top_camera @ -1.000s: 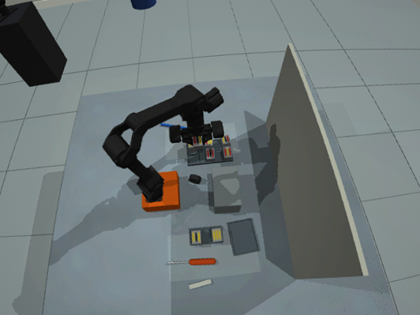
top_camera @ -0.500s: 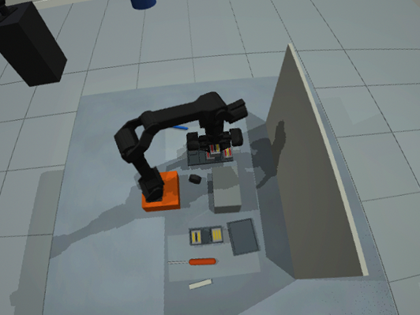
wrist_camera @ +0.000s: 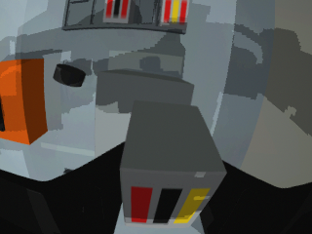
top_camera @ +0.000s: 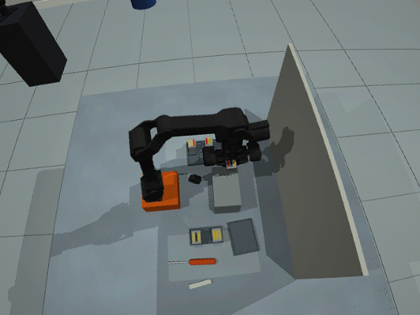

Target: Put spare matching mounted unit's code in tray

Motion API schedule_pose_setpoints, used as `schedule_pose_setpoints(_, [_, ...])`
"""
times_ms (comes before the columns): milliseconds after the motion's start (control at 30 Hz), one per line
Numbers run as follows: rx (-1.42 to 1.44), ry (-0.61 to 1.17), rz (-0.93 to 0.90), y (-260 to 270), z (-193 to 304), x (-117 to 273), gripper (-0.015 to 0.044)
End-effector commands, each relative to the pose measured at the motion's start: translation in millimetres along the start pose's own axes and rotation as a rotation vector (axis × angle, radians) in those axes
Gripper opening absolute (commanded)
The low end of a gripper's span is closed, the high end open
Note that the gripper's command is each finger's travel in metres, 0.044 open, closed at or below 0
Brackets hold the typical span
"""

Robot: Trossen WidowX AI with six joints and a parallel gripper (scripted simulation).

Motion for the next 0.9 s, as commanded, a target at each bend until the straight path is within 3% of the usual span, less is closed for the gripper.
schedule_pose_setpoints(0, [0.005, 0.000, 0.006, -18, 20, 2, 0.0000])
schedule_pose_setpoints(867, [0.017, 0.012, 0.009, -80, 166, -3, 0.0000])
Point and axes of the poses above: the point midway between the two fingers, 35 mm back from their tips, its own x axis back along the fingers, its own y axis across the jaws, z = x × y, the point moved 7 cm from there along x, back along the fingers, and after that the axes turned 15 degrees about -x, right-handed, at the moved point
